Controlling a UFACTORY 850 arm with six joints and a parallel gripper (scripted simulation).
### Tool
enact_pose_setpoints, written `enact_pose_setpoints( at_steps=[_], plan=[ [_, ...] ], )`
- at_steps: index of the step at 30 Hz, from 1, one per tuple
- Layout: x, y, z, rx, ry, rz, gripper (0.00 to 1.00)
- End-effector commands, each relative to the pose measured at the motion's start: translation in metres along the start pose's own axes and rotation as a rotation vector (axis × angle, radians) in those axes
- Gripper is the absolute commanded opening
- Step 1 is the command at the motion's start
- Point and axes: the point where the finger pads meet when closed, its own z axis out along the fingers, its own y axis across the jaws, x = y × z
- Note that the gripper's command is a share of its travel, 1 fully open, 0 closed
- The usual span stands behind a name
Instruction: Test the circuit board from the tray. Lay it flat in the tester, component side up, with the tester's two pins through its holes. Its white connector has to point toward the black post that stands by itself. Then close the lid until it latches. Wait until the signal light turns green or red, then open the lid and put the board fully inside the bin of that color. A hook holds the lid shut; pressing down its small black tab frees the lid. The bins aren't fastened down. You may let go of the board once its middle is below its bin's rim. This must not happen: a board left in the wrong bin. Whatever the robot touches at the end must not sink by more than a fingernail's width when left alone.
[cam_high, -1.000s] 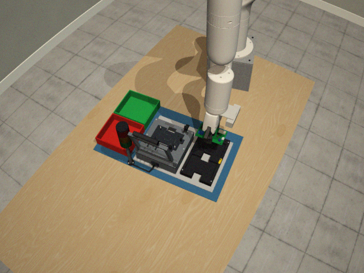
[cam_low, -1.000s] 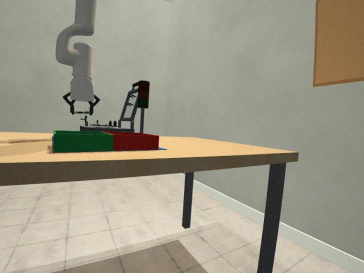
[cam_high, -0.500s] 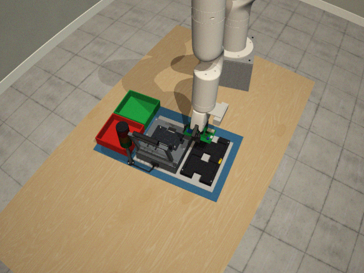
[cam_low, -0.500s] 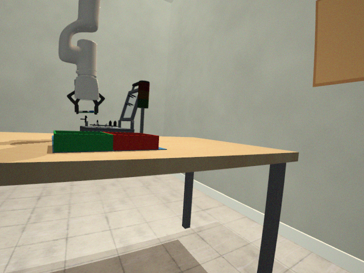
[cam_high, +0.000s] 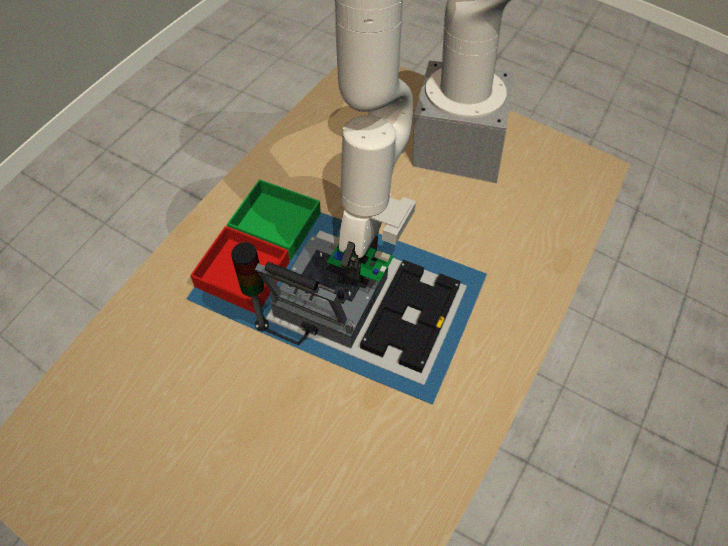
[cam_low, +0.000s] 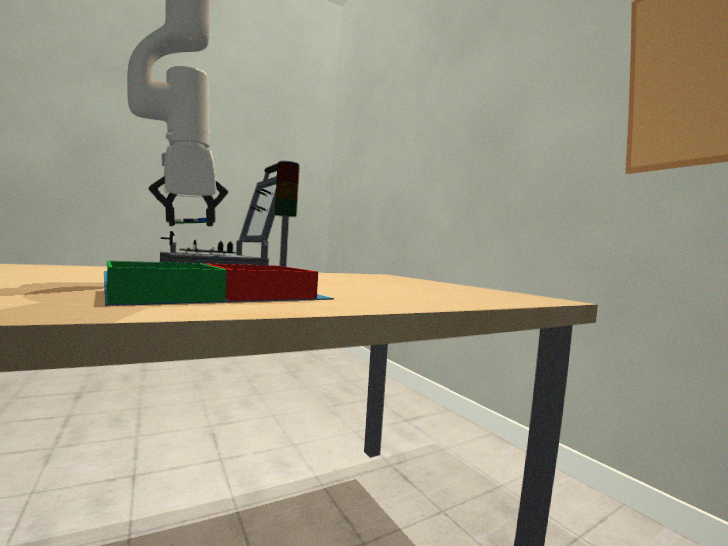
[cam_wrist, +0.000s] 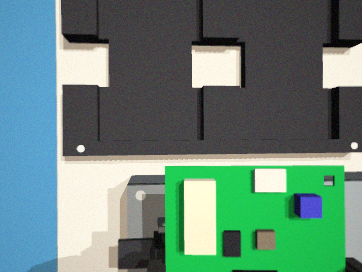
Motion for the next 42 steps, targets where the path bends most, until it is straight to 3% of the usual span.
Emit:
enact_pose_setpoints(
  at_steps=[1,11,42],
  plan=[
    [-0.025,0.011,-0.001,0.081,0.000,-0.003,0.79],
    [-0.049,0.019,-0.003,0.081,0.000,-0.003,0.79],
    [-0.050,0.020,-0.003,0.081,0.000,-0.003,0.79]
  ],
)
